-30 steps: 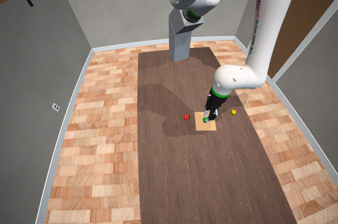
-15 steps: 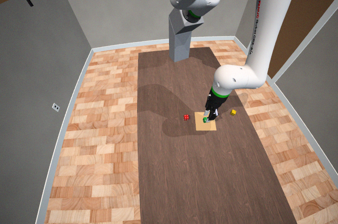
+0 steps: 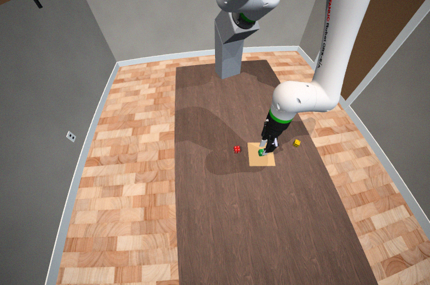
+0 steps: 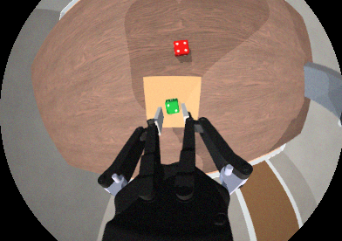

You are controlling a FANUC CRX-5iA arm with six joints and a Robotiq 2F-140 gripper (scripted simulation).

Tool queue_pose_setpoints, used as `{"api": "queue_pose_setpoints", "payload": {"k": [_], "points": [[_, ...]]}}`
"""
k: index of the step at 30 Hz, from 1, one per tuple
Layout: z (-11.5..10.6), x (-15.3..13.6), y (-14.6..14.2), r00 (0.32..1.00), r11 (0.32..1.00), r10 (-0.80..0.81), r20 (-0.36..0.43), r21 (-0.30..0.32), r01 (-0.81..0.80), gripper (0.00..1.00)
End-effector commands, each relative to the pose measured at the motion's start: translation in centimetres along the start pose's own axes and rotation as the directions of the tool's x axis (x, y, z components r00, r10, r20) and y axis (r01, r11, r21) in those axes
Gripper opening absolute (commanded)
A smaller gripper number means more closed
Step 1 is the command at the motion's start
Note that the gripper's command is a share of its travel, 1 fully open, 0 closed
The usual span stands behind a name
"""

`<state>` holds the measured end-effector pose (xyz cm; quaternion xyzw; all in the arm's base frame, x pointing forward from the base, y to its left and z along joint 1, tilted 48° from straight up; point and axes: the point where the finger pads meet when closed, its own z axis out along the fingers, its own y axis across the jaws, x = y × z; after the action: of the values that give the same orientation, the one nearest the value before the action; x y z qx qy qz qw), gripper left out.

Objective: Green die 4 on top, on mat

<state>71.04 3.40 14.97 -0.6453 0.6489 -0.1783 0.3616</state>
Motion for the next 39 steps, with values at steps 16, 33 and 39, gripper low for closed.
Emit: {"api": "queue_pose_setpoints", "payload": {"k": [16,33,39], "points": [[-3.6,0.0,0.0,1.0,1.0,0.0,0.0,0.0,0.0,0.35],[-3.9,2.3,0.6,0.996,0.999,0.013,-0.087,-0.03,-0.016,0.35],[-4.1,3.2,0.7,0.99,0.999,0.017,-0.143,-0.038,-0.023,0.35]]}}
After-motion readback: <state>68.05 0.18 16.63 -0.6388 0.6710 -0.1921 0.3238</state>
